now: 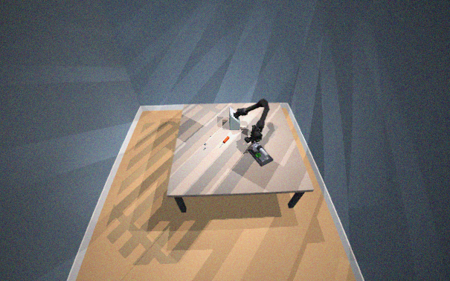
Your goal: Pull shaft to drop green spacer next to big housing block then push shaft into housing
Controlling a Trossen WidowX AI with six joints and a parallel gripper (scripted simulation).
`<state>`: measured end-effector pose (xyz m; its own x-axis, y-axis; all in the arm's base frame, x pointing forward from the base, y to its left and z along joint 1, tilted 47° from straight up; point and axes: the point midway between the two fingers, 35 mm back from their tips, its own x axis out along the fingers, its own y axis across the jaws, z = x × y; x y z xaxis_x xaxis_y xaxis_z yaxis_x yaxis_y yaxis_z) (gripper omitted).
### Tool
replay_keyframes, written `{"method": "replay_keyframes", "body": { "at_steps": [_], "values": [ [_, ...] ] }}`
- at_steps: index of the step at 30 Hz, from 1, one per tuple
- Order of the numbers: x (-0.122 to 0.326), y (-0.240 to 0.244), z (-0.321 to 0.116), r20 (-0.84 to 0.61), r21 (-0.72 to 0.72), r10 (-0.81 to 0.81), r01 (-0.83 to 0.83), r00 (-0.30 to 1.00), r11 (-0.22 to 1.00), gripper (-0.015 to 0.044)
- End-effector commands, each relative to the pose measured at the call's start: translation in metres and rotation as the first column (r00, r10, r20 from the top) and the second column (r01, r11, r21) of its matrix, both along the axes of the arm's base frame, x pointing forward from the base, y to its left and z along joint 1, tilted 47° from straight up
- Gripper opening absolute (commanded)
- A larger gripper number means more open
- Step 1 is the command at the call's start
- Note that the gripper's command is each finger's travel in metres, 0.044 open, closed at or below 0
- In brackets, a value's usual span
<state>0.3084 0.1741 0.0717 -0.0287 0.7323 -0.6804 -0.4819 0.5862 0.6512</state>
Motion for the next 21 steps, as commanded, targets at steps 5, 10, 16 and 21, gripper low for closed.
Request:
{"method": "replay_keyframes", "body": {
  "at_steps": [5, 10, 16, 21],
  "values": [
    [0.0061, 0.0010, 0.0029, 0.010, -0.002, -0.005, 0.005, 1.000, 1.000, 0.0000],
    [0.0077, 0.0016, 0.0035, 0.010, -0.002, -0.005, 0.005, 1.000, 1.000, 0.0000],
    [0.0096, 0.0023, 0.0043, 0.010, -0.002, -0.005, 0.005, 1.000, 1.000, 0.0000],
    [0.0112, 0.0029, 0.0050, 0.011, -0.002, -0.005, 0.005, 1.000, 1.000, 0.0000]
  ]
}}
